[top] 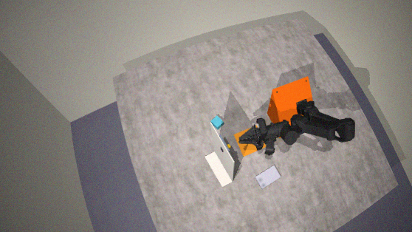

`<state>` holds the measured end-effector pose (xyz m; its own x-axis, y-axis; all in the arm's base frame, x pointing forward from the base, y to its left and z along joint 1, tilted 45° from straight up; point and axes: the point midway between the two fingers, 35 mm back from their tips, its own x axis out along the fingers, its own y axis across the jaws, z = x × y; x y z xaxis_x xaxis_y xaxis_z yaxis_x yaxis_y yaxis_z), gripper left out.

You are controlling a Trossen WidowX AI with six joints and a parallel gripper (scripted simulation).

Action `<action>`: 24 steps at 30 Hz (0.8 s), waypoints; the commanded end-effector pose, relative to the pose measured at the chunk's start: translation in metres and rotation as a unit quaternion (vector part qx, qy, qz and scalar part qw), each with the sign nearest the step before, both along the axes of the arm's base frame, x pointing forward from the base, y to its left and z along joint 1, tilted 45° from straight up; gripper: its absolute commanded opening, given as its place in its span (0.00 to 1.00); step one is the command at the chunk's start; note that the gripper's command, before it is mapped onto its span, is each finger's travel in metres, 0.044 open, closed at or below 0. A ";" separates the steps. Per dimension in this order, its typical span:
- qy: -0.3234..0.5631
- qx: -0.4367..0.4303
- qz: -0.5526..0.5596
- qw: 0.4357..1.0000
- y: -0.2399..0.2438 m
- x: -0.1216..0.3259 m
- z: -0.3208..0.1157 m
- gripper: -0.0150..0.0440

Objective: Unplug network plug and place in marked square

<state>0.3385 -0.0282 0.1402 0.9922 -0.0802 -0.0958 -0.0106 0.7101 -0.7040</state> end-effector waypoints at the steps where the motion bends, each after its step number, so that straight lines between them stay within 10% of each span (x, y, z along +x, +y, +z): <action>1: -0.003 -0.002 -0.003 1.000 0.000 0.009 0.003 0.52; 24: -0.004 -0.002 -0.003 1.000 0.003 0.043 0.007 0.52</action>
